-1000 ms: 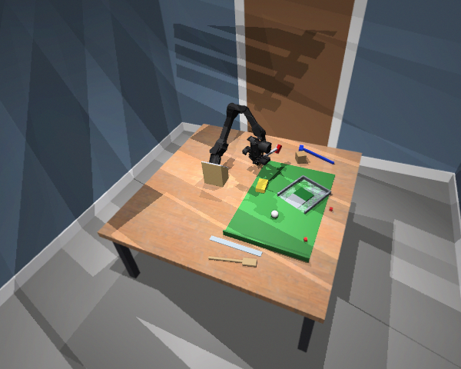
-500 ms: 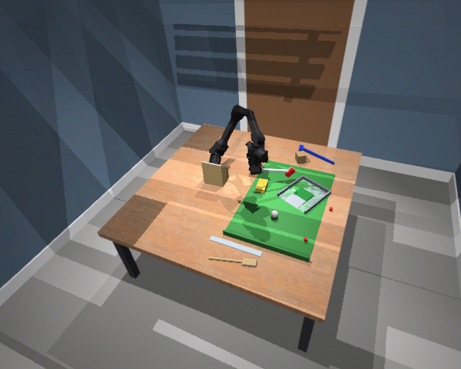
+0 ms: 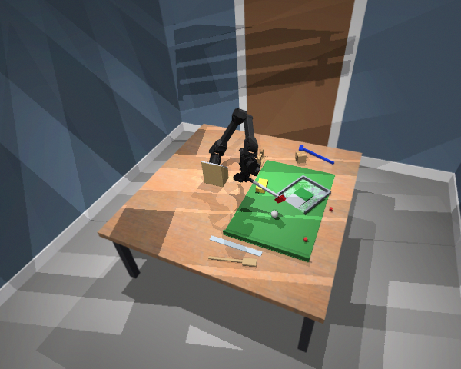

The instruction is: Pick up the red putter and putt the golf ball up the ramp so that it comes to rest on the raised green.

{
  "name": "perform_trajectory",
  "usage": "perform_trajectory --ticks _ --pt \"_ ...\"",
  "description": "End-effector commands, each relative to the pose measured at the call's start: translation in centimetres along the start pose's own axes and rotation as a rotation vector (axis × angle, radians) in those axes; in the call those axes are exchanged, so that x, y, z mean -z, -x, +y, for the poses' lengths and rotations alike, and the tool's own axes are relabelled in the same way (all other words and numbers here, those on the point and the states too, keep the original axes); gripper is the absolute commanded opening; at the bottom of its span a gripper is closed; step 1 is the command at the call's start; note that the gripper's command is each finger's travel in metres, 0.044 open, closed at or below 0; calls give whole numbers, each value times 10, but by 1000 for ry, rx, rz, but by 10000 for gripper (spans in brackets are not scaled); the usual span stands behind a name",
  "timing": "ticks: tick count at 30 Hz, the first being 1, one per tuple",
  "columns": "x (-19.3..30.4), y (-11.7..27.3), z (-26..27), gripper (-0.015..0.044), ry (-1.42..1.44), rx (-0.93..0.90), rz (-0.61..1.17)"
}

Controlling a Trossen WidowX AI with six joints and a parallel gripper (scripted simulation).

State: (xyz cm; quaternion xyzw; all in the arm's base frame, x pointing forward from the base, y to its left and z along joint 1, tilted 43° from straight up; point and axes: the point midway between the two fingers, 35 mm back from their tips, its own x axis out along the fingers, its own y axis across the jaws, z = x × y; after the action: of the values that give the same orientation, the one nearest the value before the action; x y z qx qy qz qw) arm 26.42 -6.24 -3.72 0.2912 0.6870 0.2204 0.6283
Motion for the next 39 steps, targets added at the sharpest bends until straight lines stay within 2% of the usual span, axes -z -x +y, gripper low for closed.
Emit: perform_trajectory --ticks 1,10,19,39 --pt "1 3 -32 0 -202 19 -3" --pt "2 2 -41 0 -266 22 0" --pt "3 -36 -42 0 -265 21 0" --pt "3 -60 -42 0 -265 20 0"
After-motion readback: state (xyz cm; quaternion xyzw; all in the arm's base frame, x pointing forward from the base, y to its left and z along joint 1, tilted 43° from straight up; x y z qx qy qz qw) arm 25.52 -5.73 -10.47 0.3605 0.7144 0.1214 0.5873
